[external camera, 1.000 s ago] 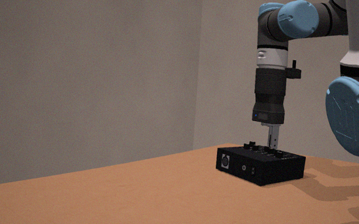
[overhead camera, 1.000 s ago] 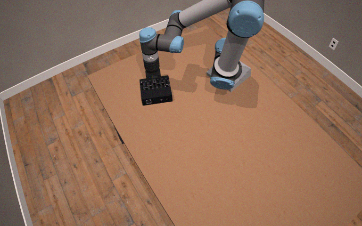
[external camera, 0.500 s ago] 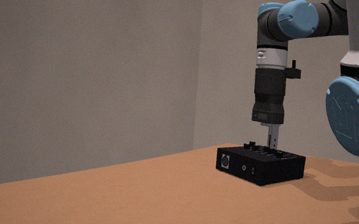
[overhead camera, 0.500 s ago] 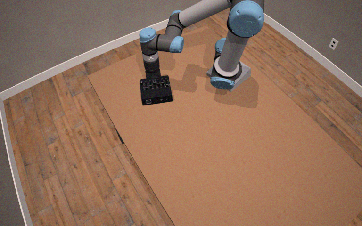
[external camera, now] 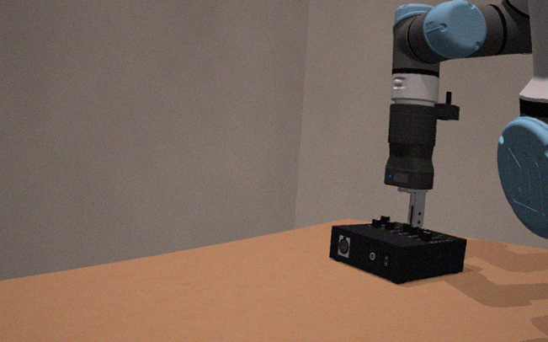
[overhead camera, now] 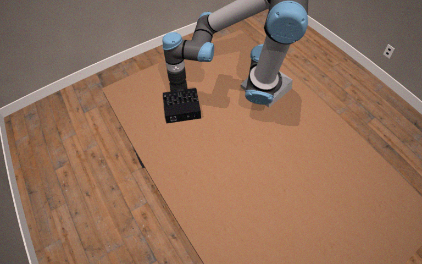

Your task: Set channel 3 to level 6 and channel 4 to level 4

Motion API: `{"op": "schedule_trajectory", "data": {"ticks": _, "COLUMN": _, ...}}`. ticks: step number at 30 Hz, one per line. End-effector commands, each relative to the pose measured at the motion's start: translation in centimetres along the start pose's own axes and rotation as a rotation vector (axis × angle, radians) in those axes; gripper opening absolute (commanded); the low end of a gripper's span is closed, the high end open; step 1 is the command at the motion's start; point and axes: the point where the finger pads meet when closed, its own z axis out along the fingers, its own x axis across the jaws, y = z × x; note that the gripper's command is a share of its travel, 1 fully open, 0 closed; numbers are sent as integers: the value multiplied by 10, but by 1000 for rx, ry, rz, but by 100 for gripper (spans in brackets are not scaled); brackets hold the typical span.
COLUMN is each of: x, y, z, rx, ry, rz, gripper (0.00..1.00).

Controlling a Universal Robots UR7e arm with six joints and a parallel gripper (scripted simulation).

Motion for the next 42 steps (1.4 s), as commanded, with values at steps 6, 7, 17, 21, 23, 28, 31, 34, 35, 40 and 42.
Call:
{"op": "schedule_trajectory", "data": {"ticks": 6, "x": 0, "y": -2, "z": 0, "rx": 0, "ry": -1, "rz": -2, "gripper": 0}}
{"op": "schedule_trajectory", "data": {"ticks": 7, "x": 0, "y": -2, "z": 0, "rx": 0, "ry": -1, "rz": -2, "gripper": 0}}
{"op": "schedule_trajectory", "data": {"ticks": 17, "x": 0, "y": -5, "z": 0, "rx": 0, "ry": -1, "rz": -2, "gripper": 0}}
{"op": "schedule_trajectory", "data": {"ticks": 21, "x": 0, "y": -5, "z": -2, "rx": 0, "ry": -1, "rz": -2, "gripper": 0}}
{"op": "schedule_trajectory", "data": {"ticks": 23, "x": 0, "y": -5, "z": -4, "rx": 0, "ry": -1, "rz": -2, "gripper": 0}}
{"op": "schedule_trajectory", "data": {"ticks": 28, "x": 0, "y": -5, "z": -17, "rx": 0, "ry": -1, "rz": -2, "gripper": 0}}
{"op": "schedule_trajectory", "data": {"ticks": 31, "x": 0, "y": -5, "z": -26, "rx": 0, "ry": -1, "rz": -2, "gripper": 0}}
{"op": "schedule_trajectory", "data": {"ticks": 34, "x": 0, "y": -5, "z": -34, "rx": 0, "ry": -1, "rz": -2, "gripper": 0}}
{"op": "schedule_trajectory", "data": {"ticks": 35, "x": 0, "y": -5, "z": -34, "rx": 0, "ry": -1, "rz": -2, "gripper": 0}}
{"op": "schedule_trajectory", "data": {"ticks": 40, "x": 0, "y": -5, "z": -39, "rx": 0, "ry": -1, "rz": -2, "gripper": 0}}
{"op": "schedule_trajectory", "data": {"ticks": 42, "x": 0, "y": -5, "z": -40, "rx": 0, "ry": -1, "rz": -2, "gripper": 0}}
